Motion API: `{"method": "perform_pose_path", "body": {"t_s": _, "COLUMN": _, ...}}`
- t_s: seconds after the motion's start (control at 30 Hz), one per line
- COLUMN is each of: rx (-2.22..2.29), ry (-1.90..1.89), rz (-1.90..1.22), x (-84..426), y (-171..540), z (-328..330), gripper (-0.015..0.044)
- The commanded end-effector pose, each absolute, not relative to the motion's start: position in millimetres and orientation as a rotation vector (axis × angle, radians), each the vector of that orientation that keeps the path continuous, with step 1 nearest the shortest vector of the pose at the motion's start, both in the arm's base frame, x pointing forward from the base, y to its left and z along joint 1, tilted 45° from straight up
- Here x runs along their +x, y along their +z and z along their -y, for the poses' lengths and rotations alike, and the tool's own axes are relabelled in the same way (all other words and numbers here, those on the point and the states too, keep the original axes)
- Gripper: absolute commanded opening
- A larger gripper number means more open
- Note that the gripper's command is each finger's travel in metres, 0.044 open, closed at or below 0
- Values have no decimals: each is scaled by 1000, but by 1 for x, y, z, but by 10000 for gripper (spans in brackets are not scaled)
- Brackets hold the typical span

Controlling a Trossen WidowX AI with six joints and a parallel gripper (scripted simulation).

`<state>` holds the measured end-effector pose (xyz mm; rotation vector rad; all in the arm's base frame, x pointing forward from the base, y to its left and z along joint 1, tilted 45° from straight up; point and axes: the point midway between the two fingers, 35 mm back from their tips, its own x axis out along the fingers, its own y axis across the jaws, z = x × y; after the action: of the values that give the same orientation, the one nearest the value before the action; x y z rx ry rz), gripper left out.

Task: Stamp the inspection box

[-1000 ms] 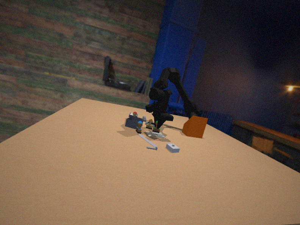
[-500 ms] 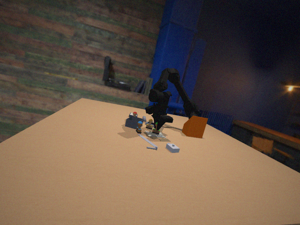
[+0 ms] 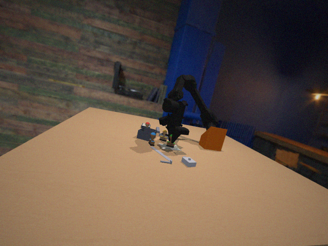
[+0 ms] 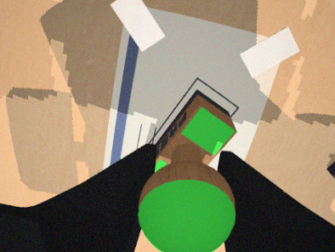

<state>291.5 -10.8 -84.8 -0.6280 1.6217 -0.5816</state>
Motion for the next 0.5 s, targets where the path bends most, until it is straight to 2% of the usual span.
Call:
{"method": "perform_pose_path", "body": {"t_s": 0.0, "rx": -637, "ry": -579, "rz": -1620, "x": 292, "y": -85, "z": 12, "gripper": 0}}
{"method": "perform_pose_path", "body": {"t_s": 0.47, "rx": -637, "ry": -579, "rz": -1620, "x": 292, "y": -87, "z": 13, "gripper": 0}}
